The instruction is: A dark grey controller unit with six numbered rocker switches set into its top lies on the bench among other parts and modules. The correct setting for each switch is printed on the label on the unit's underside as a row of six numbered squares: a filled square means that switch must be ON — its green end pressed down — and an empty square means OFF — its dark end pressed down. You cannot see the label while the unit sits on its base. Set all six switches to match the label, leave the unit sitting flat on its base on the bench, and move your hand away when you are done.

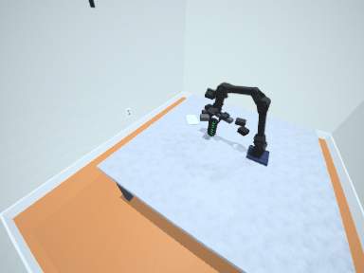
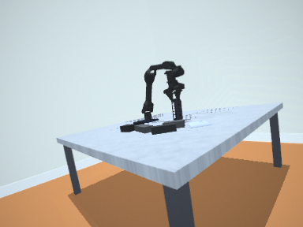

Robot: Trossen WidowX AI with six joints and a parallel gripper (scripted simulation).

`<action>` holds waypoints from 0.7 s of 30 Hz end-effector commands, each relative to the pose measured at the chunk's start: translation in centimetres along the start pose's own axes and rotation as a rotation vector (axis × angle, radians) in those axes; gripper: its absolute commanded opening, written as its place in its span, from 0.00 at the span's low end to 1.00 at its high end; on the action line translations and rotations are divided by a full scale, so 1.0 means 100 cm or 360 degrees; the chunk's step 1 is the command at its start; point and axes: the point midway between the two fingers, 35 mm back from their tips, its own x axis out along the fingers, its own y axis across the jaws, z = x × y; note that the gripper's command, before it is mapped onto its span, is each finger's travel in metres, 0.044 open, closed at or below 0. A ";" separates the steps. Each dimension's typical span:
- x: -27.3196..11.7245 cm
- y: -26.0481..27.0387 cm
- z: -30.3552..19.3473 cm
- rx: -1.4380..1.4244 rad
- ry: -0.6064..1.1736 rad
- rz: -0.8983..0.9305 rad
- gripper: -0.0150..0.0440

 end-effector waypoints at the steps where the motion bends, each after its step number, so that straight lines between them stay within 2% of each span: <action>1: 0.006 0.001 -0.006 0.0001 0.0019 0.0024 0.83; 21: 0.008 0.001 -0.023 0.0001 0.0021 0.0024 0.83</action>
